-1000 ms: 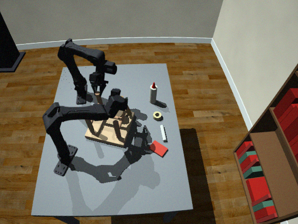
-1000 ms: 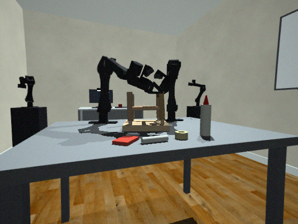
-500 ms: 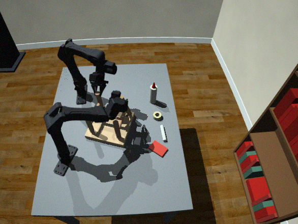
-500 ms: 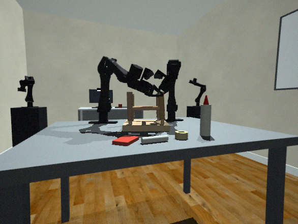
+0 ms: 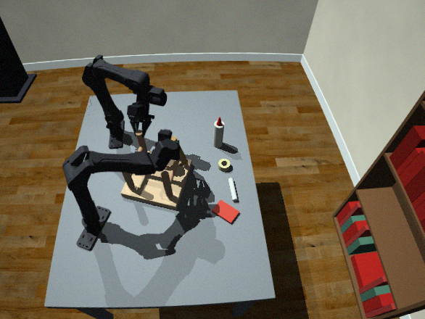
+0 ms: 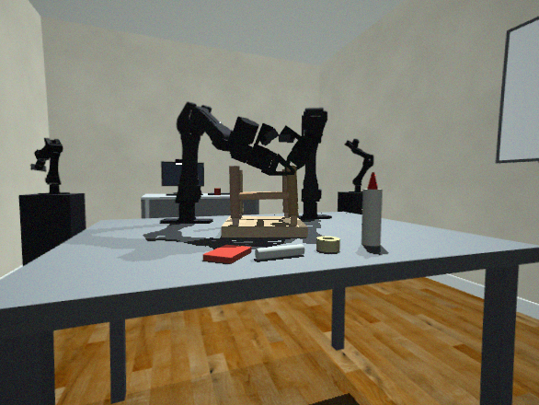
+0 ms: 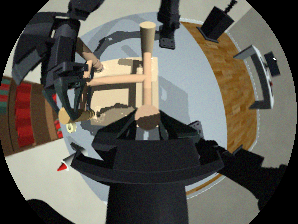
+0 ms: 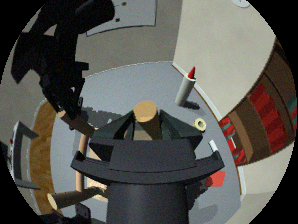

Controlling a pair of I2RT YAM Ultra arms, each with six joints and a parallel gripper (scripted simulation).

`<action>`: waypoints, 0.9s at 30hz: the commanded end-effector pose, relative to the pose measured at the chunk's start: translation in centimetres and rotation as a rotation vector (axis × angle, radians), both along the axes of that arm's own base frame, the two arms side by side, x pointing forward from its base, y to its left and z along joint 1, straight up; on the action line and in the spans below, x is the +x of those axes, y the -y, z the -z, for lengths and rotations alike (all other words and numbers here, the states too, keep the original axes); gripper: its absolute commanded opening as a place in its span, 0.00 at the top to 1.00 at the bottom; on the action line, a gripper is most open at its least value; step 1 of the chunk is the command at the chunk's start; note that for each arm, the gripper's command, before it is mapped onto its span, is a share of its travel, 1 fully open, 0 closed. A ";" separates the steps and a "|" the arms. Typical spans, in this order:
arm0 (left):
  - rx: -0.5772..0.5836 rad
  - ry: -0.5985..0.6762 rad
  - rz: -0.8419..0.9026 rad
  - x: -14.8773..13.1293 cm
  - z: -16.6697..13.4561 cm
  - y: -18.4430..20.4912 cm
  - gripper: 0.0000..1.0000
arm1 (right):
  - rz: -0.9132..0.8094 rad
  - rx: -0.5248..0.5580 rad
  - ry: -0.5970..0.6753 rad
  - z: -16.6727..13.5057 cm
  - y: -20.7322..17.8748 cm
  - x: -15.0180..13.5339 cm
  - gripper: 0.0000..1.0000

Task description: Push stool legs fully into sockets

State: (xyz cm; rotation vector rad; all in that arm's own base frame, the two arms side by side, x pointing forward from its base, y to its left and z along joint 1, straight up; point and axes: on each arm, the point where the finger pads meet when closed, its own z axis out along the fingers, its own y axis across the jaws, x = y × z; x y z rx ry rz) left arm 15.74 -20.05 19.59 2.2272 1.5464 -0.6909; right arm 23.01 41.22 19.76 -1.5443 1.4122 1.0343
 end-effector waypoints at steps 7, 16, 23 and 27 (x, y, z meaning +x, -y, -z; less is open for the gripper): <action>0.039 -0.067 0.006 -0.8 1.4 -0.1 0.72 | 0.000 -0.035 -0.077 1.8 0.2 -0.5 0.72; 0.040 -0.064 0.006 -0.8 1.5 -0.1 0.72 | -0.001 -0.021 -0.064 1.0 -0.2 -0.2 0.72; 0.014 -0.045 0.011 -1.3 0.4 -0.2 0.72 | 0.030 0.011 -0.009 -0.6 -0.1 1.0 0.72; 0.019 -0.059 0.013 -1.9 0.2 -0.5 0.72 | 0.051 0.014 0.006 -0.8 -0.2 1.8 0.72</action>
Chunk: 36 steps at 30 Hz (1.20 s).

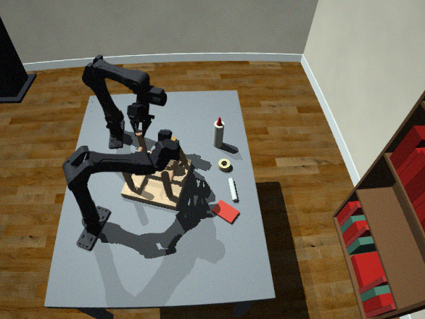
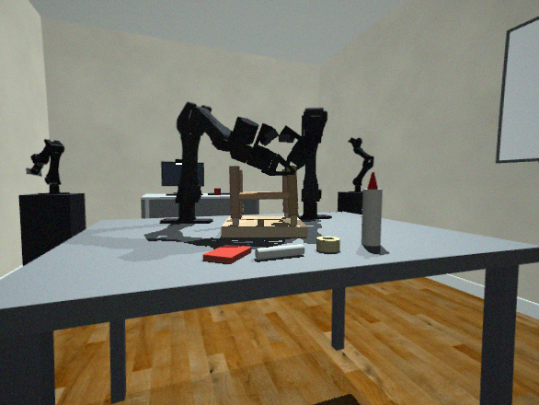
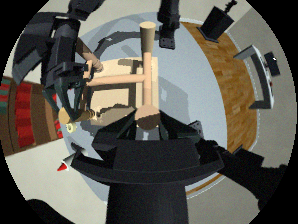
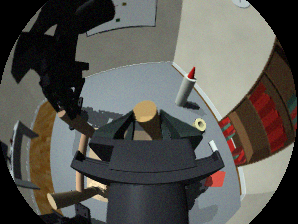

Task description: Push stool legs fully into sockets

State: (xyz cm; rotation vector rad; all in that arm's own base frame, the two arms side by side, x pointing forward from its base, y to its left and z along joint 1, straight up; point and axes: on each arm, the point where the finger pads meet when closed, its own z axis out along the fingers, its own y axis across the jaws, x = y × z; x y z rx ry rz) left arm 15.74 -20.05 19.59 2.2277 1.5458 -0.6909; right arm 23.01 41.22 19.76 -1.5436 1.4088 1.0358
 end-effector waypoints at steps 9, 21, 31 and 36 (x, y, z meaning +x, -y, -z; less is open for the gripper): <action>0.034 -0.097 0.016 -2.8 0.2 -0.9 0.72 | 0.089 0.010 0.024 -0.8 0.0 2.8 0.72; 0.057 -0.153 0.020 -4.1 0.2 -1.4 0.72 | 0.142 0.011 0.054 -1.1 0.2 4.3 0.72; 0.079 -0.205 0.024 -5.4 0.2 -1.9 0.72 | 0.194 0.011 0.084 -1.3 0.5 5.9 0.72; 0.077 -0.208 0.025 -5.4 0.2 -1.9 0.72 | 0.210 0.012 0.093 -1.4 0.6 6.3 0.72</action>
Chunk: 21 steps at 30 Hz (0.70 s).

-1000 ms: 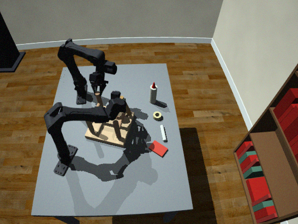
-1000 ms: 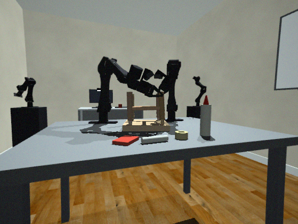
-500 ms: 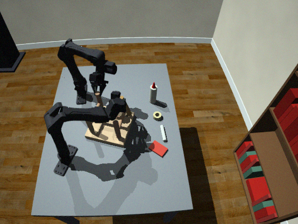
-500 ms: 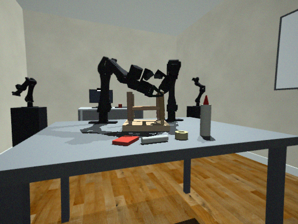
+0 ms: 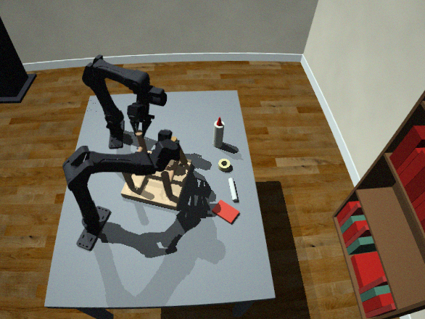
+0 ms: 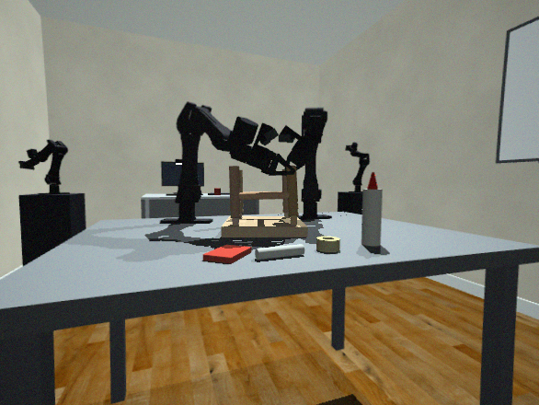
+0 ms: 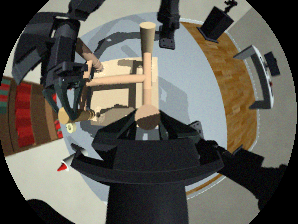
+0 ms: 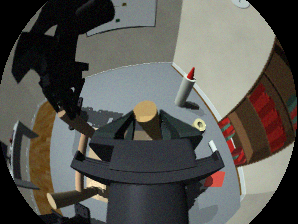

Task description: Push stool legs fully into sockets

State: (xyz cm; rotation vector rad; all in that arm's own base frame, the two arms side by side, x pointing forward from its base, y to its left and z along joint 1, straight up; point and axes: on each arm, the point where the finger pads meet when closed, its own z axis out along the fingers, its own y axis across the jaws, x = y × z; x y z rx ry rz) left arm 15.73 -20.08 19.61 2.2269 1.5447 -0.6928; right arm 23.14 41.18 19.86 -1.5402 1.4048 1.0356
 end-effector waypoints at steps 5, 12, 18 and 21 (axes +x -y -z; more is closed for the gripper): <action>0.078 -0.209 0.027 -5.6 0.2 -1.9 0.72 | 0.235 0.009 0.106 -1.4 0.7 7.1 0.72; 0.076 -0.211 0.029 -5.6 0.3 -1.9 0.72 | 0.251 0.012 0.117 -1.3 0.7 7.9 0.72; 0.076 -0.210 0.029 -5.6 0.3 -2.0 0.72 | 0.252 0.009 0.115 -1.2 0.8 7.9 0.72; 0.076 -0.210 0.029 -5.6 0.3 -2.0 0.72 | 0.252 0.009 0.115 -1.2 0.8 7.9 0.72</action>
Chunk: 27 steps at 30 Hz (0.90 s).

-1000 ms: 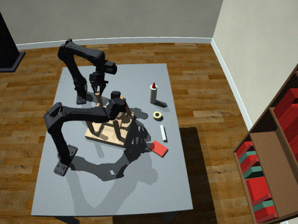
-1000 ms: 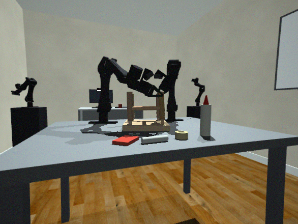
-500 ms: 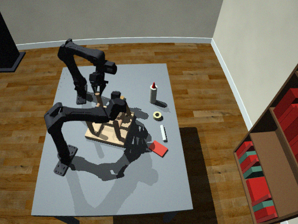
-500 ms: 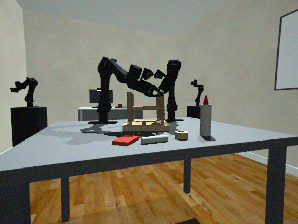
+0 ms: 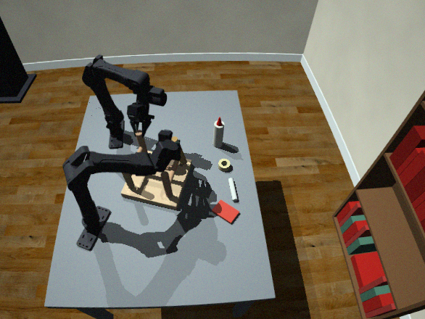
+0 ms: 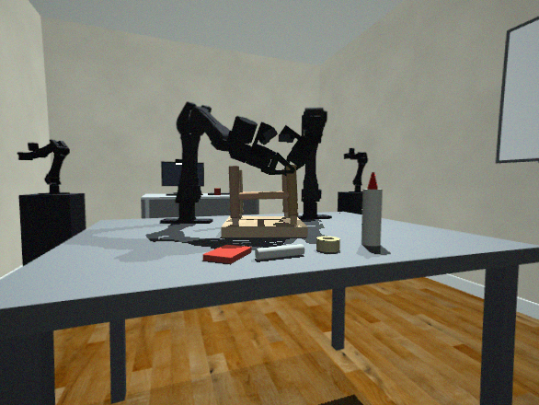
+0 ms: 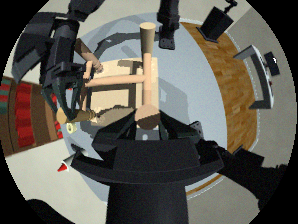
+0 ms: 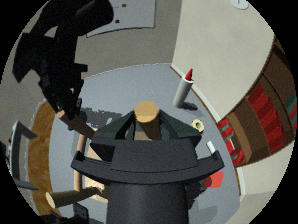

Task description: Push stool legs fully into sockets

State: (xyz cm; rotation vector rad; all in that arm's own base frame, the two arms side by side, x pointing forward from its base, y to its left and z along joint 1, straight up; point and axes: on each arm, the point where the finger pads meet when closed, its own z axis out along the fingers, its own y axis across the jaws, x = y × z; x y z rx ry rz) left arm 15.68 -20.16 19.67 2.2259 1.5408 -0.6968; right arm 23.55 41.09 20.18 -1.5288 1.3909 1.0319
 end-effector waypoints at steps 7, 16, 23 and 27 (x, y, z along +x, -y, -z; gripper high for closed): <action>0.080 -0.209 0.028 -5.5 0.5 -2.2 0.72 | 0.248 -0.004 0.103 -0.9 0.7 7.5 0.72; 0.081 -0.209 0.026 -5.5 0.5 -2.2 0.72 | 0.248 -0.004 0.103 -0.9 0.7 7.5 0.72; 0.081 -0.209 0.026 -5.5 0.5 -2.2 0.72 | 0.248 -0.004 0.103 -0.9 0.7 7.5 0.72; 0.011 -0.037 0.008 -1.1 0.3 -0.2 0.72 | 0.021 0.005 -0.020 -0.4 0.1 0.6 0.72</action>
